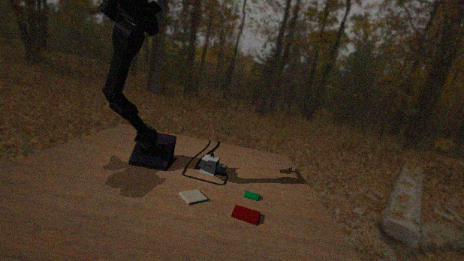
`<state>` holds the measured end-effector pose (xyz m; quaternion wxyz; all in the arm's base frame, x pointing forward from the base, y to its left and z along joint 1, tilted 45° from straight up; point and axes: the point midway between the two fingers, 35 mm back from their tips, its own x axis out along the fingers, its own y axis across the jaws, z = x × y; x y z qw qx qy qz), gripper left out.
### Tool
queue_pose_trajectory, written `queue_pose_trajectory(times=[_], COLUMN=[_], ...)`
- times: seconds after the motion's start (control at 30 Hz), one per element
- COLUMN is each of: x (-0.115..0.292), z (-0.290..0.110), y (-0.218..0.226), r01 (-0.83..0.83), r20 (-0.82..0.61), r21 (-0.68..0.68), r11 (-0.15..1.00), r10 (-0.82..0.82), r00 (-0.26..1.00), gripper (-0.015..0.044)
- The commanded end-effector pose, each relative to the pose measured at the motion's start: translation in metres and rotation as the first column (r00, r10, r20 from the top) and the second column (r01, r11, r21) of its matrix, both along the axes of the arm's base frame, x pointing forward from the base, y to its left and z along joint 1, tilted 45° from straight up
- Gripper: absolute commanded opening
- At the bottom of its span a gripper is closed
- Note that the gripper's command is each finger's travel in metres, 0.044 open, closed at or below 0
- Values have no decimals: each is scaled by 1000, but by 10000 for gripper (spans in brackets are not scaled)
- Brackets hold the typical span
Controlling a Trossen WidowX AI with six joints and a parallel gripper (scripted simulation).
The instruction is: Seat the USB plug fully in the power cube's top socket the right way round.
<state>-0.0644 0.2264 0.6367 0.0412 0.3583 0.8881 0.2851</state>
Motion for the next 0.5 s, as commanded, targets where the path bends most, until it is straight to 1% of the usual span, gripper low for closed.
queue_pose_trajectory(times=[0.0,0.03,0.1,0.2,0.3,0.33,0.4,0.43,0.47], x=[2,10,40,64,95,107,136,139,162], z=[-1,-6,-28,-48,-76,-83,-113,-115,-142], y=[4,15,56,84,114,121,143,145,159], r01=[10,40,158,244,340,405,485,492,547], r20=[-5,-17,-55,-69,-67,-14,12,15,46], r21=[-7,-30,-125,-202,-296,-254,-339,-346,-416], r11=[1000,999,980,948,893,878,806,799,726], r10=[-10,-40,-165,-262,-375,-422,-512,-519,-584], r00=[1000,999,985,963,925,907,859,854,810], gripper=[426,440,440,440,440,440,440,440,440])
